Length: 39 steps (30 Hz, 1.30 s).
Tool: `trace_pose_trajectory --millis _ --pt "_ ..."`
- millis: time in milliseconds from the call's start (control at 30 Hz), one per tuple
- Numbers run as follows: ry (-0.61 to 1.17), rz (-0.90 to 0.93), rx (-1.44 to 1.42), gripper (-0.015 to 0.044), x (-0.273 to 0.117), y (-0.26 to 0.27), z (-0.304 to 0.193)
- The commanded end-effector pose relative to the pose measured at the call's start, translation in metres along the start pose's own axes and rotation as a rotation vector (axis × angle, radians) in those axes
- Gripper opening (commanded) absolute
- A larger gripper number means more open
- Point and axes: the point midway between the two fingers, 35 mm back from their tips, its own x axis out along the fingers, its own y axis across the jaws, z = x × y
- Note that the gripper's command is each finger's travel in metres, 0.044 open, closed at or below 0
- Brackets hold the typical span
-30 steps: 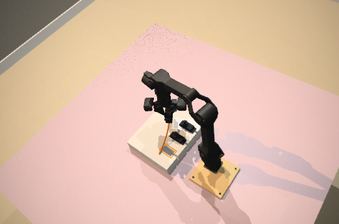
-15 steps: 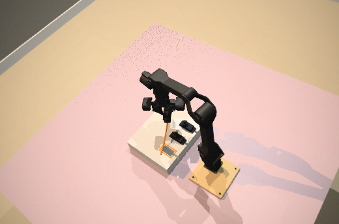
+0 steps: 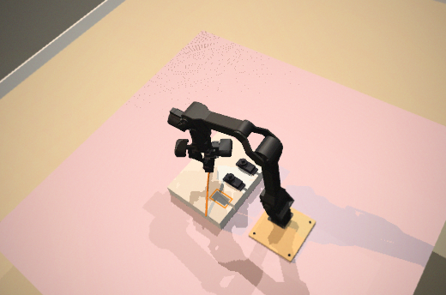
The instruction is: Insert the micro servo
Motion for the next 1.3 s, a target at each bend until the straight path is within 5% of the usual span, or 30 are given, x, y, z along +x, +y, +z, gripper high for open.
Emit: trace_pose_trajectory --millis 0,500,1267 --pt "-0.001 0.008 0.003 0.0 -0.002 0.013 -0.018" --pt "0.002 0.01 -0.052 0.0 -0.002 0.033 -0.049" --pt "-0.002 0.011 -0.834 0.0 -0.002 0.033 -0.049"
